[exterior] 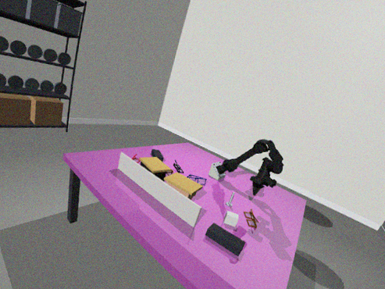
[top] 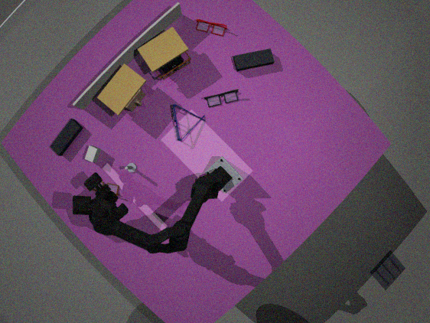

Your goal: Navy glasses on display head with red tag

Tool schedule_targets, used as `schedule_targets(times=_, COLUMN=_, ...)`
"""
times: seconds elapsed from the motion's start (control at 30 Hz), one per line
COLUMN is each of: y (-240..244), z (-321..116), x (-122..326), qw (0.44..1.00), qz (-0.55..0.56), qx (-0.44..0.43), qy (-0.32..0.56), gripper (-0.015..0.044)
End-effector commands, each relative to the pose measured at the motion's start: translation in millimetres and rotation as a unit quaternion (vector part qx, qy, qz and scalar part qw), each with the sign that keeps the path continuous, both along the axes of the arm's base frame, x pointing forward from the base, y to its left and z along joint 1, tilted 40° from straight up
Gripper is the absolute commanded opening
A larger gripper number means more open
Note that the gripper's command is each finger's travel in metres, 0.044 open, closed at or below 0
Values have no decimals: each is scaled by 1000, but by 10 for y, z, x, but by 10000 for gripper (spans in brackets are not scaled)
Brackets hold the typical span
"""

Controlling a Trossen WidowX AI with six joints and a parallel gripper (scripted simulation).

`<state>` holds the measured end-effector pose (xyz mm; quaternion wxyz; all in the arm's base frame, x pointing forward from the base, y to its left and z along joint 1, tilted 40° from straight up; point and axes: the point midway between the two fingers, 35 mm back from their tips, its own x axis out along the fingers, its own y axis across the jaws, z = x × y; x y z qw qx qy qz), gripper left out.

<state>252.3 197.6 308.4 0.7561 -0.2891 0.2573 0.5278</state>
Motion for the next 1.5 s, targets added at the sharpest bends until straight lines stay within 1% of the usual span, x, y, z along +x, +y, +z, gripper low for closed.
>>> schedule_targets(times=0.0, y=455, z=-60, x=-472, qw=985, qz=170, qx=-34, qy=6, gripper=0)
schedule_targets(times=0.07, y=518, z=-71, x=-557, qw=980, qz=197, qx=-38, qy=7, gripper=0)
schedule_targets(times=0.47, y=536, z=-90, x=-553, qw=980, qz=197, qx=-38, qy=7, gripper=0)
schedule_targets(times=1.47, y=855, z=-446, x=-530, qw=980, qz=197, qx=-37, qy=7, gripper=0)
